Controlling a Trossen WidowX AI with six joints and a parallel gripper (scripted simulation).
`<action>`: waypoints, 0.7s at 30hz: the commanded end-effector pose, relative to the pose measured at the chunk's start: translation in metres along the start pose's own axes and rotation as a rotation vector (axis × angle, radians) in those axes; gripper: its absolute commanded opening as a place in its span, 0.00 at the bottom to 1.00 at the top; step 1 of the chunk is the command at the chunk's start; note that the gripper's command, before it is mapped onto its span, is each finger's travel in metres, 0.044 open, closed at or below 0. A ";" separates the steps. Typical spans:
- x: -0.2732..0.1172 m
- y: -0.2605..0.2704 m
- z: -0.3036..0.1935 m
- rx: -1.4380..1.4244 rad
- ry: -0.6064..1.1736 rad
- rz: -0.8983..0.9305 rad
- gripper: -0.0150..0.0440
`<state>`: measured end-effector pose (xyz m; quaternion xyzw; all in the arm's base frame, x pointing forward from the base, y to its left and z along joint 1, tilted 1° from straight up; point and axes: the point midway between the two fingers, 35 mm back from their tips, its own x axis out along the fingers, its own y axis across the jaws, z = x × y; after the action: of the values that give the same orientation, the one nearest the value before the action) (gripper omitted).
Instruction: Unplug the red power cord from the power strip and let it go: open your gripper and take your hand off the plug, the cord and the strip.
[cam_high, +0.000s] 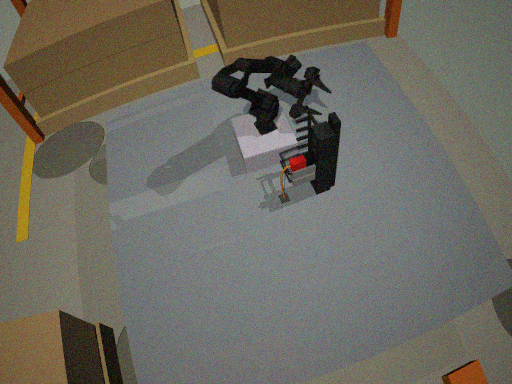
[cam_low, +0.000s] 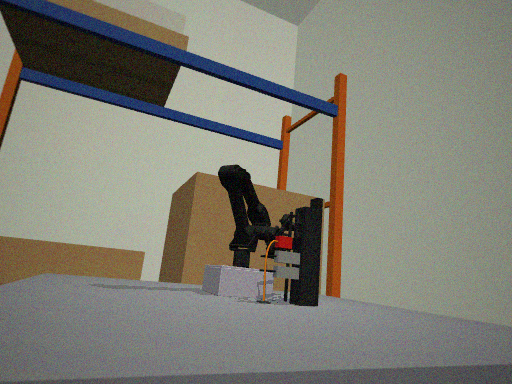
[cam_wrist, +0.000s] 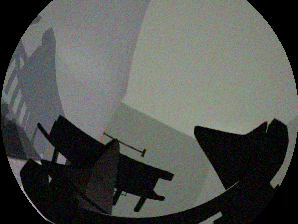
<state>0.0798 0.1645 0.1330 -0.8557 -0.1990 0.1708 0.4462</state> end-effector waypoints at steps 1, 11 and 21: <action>0.000 0.000 0.000 0.001 0.001 0.002 0.89; 0.018 0.003 -0.002 0.129 0.053 0.201 0.53; 0.048 0.001 -0.004 0.368 0.120 0.446 0.53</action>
<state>0.1120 0.1776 0.1285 -0.8169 0.0006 0.2326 0.5278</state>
